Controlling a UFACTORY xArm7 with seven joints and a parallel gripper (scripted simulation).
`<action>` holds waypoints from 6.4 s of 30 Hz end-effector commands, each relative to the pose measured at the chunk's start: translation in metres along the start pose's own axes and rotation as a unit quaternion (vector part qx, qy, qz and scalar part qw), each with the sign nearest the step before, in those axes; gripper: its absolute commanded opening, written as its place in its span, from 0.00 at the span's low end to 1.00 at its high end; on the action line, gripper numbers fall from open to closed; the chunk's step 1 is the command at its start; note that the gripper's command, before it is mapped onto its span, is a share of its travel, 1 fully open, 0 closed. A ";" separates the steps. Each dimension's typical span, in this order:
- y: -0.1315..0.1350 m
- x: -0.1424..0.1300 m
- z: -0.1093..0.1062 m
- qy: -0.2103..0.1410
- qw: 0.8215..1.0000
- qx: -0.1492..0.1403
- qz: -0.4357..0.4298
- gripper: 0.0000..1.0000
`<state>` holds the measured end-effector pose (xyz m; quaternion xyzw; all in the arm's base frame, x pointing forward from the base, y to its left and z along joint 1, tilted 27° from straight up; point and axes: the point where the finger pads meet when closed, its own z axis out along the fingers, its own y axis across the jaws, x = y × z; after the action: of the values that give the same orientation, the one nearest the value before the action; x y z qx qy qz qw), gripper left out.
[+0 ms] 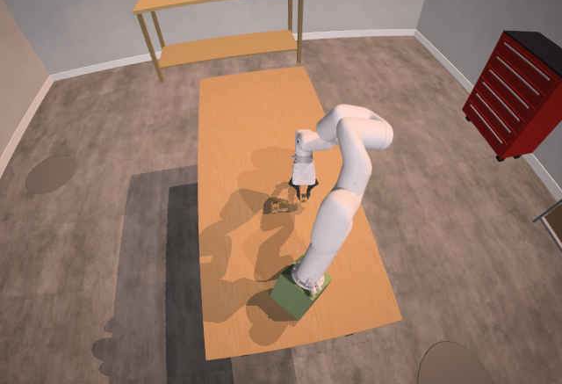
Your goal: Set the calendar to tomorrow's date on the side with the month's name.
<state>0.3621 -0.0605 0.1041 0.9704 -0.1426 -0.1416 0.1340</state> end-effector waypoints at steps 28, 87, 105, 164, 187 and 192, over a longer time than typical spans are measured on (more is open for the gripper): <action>-0.001 0.019 0.025 0.002 1.000 0.001 -0.001 0.29; -0.001 0.022 0.029 0.002 1.000 0.001 -0.001 0.29; -0.001 0.023 0.030 0.002 1.000 0.001 -0.001 0.29; -0.001 0.023 0.030 0.002 1.000 0.001 -0.001 0.49; -0.001 0.023 0.029 0.002 1.000 0.001 -0.001 0.71; -0.001 0.019 0.024 0.002 1.000 0.001 -0.001 0.71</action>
<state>0.3721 -0.0730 0.0727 0.9704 -0.1425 -0.1415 0.1337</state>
